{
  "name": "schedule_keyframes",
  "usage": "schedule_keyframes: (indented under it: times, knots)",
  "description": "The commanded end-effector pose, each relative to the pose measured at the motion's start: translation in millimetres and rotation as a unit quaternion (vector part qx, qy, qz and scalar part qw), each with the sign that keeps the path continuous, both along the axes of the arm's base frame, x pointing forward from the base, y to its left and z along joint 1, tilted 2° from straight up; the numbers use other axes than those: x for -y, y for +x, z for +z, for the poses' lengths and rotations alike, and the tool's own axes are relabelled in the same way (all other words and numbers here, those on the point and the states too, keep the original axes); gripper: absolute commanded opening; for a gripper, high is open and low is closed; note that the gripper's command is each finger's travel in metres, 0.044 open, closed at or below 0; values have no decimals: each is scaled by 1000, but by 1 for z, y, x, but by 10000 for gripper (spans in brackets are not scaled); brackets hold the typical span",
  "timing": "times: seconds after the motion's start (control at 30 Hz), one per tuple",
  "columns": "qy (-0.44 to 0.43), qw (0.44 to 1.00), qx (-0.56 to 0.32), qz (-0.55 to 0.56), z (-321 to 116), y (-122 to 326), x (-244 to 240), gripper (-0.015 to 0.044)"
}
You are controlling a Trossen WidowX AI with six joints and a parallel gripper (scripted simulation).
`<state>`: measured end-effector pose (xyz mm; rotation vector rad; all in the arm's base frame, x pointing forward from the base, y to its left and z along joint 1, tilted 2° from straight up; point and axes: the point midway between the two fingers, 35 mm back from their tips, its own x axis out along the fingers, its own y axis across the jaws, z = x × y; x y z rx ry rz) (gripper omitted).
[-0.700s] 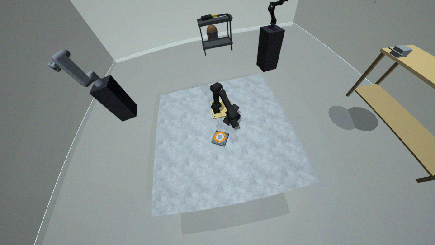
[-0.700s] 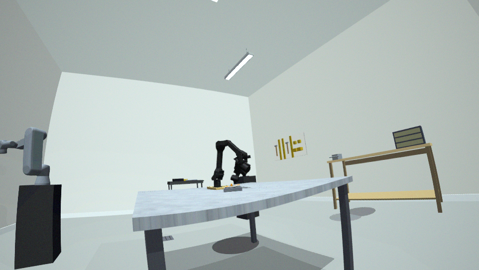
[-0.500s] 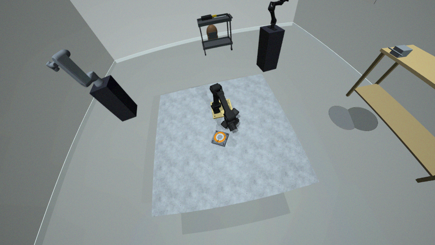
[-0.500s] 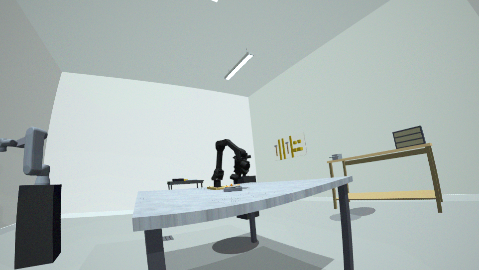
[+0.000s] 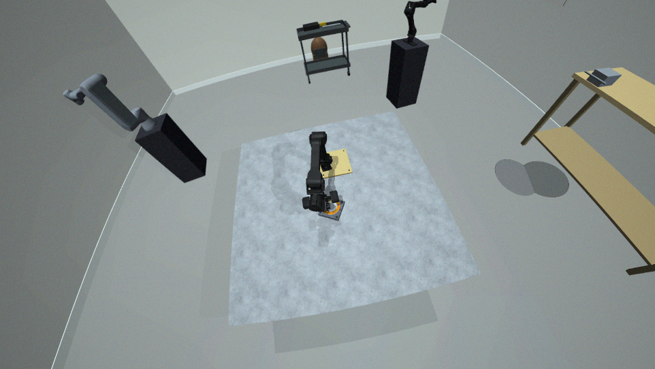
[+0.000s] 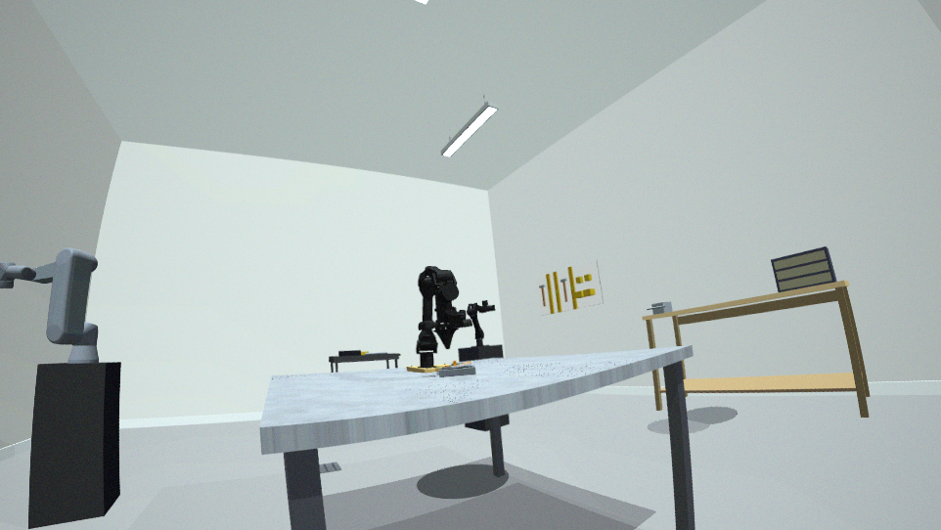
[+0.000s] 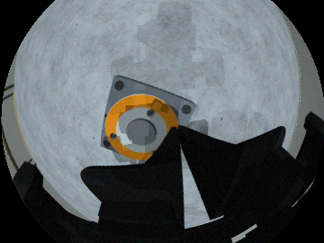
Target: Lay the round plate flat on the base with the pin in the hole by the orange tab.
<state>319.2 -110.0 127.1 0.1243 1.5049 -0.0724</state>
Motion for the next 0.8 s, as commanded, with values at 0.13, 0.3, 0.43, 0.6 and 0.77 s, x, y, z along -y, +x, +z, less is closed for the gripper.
schedule_keyframes:
  times: [0.13, 0.3, 0.43, 0.6, 0.77]
  knots:
    - [-6, 1000, 0, -3, -22, 6, 1, 0]
    - [-6, 1000, 0, -3, -45, 7, 0, 0]
    - [-6, 1000, 0, -3, -49, 7, 0, 0]
    - [-6, 1000, 0, -3, -48, 11, -2, 0]
    - [-6, 1000, 0, -3, -48, 19, -7, 0]
